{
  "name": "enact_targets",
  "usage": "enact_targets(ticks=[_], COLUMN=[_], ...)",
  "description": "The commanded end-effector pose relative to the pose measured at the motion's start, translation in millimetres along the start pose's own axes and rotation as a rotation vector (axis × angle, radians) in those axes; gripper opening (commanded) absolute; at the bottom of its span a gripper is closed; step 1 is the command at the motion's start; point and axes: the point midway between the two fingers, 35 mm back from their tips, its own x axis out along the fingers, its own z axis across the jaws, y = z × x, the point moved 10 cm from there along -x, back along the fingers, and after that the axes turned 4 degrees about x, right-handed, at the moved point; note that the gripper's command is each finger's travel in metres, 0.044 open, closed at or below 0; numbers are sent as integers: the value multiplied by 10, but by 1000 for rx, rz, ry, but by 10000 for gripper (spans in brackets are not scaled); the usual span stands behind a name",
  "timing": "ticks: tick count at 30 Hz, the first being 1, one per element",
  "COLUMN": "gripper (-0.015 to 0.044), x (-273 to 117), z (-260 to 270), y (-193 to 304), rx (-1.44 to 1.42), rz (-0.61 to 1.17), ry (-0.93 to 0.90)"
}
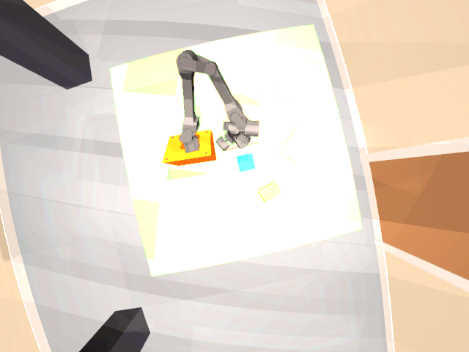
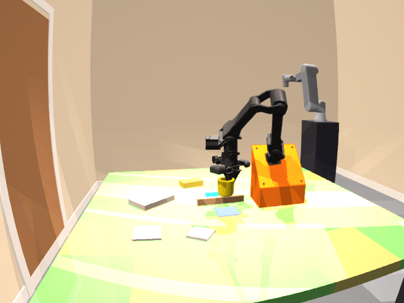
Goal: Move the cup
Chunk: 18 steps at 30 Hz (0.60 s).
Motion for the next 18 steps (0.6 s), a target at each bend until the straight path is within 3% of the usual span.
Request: enact_targets(ticks=[1, 18], gripper=[0, 0], x=[-13, -18], z=[-6, -126], y=[-76, -327], rx=[-10, -11], rz=[-9, -11], ry=[-3, -3])
